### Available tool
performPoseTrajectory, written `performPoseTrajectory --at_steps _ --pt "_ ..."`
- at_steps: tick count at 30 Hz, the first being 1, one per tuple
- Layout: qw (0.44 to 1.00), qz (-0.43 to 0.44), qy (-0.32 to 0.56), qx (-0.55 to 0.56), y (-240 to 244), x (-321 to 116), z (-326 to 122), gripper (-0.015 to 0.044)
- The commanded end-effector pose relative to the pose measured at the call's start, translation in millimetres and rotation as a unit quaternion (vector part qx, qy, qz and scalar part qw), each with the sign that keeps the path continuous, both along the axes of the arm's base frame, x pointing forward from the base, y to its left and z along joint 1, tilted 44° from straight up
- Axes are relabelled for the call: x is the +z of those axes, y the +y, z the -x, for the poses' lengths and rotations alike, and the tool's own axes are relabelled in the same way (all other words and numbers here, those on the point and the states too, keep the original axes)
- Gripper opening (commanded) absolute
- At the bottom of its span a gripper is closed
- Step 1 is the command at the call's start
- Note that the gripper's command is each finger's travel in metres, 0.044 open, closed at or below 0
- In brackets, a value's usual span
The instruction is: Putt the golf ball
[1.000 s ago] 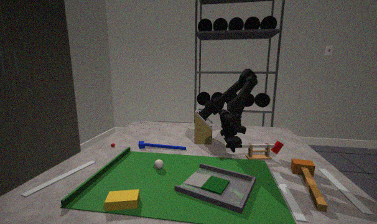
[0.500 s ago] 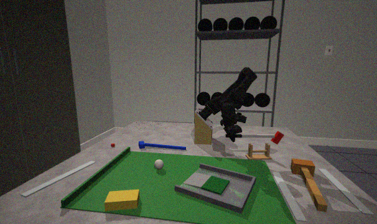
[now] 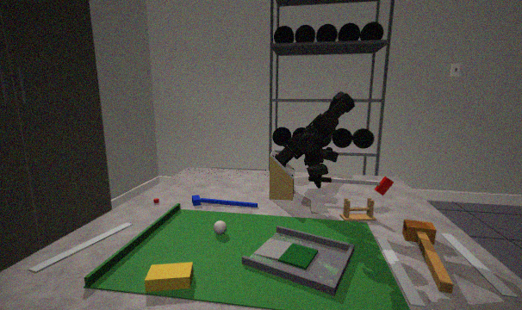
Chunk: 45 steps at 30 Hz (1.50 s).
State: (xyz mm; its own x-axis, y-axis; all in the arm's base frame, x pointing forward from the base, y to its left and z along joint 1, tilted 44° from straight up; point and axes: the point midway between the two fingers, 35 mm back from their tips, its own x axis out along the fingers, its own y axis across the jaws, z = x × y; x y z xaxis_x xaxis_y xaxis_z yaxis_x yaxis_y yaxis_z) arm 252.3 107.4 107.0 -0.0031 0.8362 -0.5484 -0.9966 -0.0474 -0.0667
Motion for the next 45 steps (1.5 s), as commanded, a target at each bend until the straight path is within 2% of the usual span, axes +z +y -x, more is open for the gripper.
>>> performPoseTrajectory --at_steps 1,12,21,32,45 --pt "0.997 0.015 0.054 -0.054 -20.2 -14.9 -9.2 0.0" --pt "0.961 0.068 0.187 -0.19 -82.4 -62.6 -18.4 0.0" --pt "0.89 0.08 0.323 -0.311 -131.5 -99.9 -12.2 0.0" --pt "0.757 0.075 0.478 -0.439 -184.5 -144.5 12.6 0.0" --pt "0.551 0.052 0.63 -0.545 -229.8 -194.3 61.3 0.0"
